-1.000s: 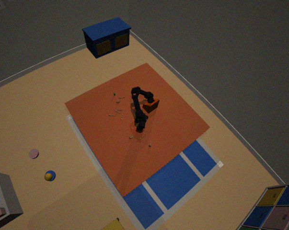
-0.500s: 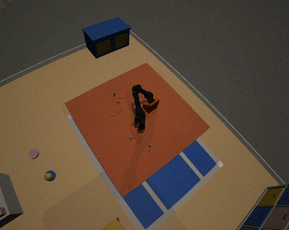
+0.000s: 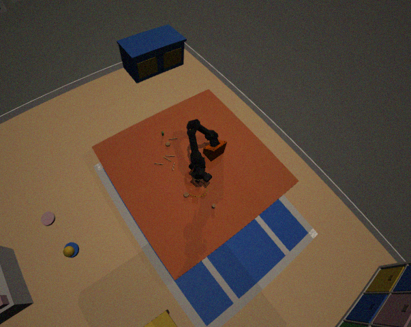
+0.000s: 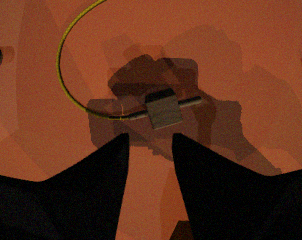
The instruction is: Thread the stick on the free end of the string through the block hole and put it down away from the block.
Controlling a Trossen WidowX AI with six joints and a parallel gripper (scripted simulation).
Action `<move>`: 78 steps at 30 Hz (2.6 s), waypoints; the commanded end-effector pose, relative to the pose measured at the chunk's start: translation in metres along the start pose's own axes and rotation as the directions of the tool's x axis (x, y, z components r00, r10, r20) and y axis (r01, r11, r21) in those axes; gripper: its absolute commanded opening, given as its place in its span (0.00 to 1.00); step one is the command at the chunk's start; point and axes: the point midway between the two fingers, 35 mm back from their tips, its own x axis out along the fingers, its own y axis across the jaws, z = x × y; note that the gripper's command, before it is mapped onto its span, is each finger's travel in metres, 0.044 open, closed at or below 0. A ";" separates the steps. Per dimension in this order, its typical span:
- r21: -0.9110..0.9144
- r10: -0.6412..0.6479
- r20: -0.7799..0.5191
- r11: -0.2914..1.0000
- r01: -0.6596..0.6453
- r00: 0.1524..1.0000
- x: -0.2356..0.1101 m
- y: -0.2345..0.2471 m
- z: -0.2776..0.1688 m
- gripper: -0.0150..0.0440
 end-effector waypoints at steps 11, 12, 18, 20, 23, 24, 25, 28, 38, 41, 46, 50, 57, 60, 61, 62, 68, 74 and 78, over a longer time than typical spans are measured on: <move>-0.980 -0.032 -0.022 0.199 -0.015 0.999 0.004 -0.031 0.004 0.46; -0.989 -0.033 -0.023 0.144 -0.018 0.999 0.004 -0.032 0.004 0.46; -0.981 -0.037 -0.026 -0.190 -0.032 0.999 0.004 -0.038 0.005 0.46; -0.955 -0.038 -0.026 -0.293 -0.036 0.999 0.004 -0.039 0.005 0.46; -0.948 -0.038 -0.026 -0.316 -0.037 0.999 0.004 -0.040 0.005 0.46; -0.948 -0.038 -0.026 -0.316 -0.037 0.999 0.004 -0.040 0.005 0.46; -0.948 -0.038 -0.026 -0.316 -0.037 0.999 0.004 -0.040 0.005 0.46; -0.948 -0.038 -0.026 -0.316 -0.037 0.999 0.004 -0.040 0.005 0.46; -0.948 -0.038 -0.026 -0.316 -0.037 0.999 0.004 -0.040 0.005 0.46; -0.948 -0.038 -0.026 -0.316 -0.037 0.999 0.006 -0.040 0.005 0.46; -0.948 -0.037 -0.026 -0.316 -0.037 0.999 0.013 -0.040 0.006 0.46; -0.948 -0.037 -0.026 -0.317 -0.036 0.999 0.020 -0.040 0.006 0.46; -0.948 -0.037 -0.026 -0.317 -0.036 0.999 0.031 -0.040 0.007 0.46; -0.948 -0.037 -0.026 -0.317 -0.036 0.999 0.036 -0.040 0.007 0.46; -0.948 -0.037 -0.025 -0.317 -0.036 0.999 0.038 -0.040 0.007 0.46; -0.948 -0.037 -0.025 -0.317 -0.036 0.999 0.040 -0.040 0.007 0.46; -0.948 -0.038 -0.025 -0.317 -0.036 0.999 0.050 -0.041 0.006 0.46; -0.948 -0.039 -0.026 -0.316 -0.037 0.999 0.060 -0.042 0.006 0.46; -0.948 -0.039 -0.026 -0.316 -0.037 0.999 0.066 -0.042 0.005 0.46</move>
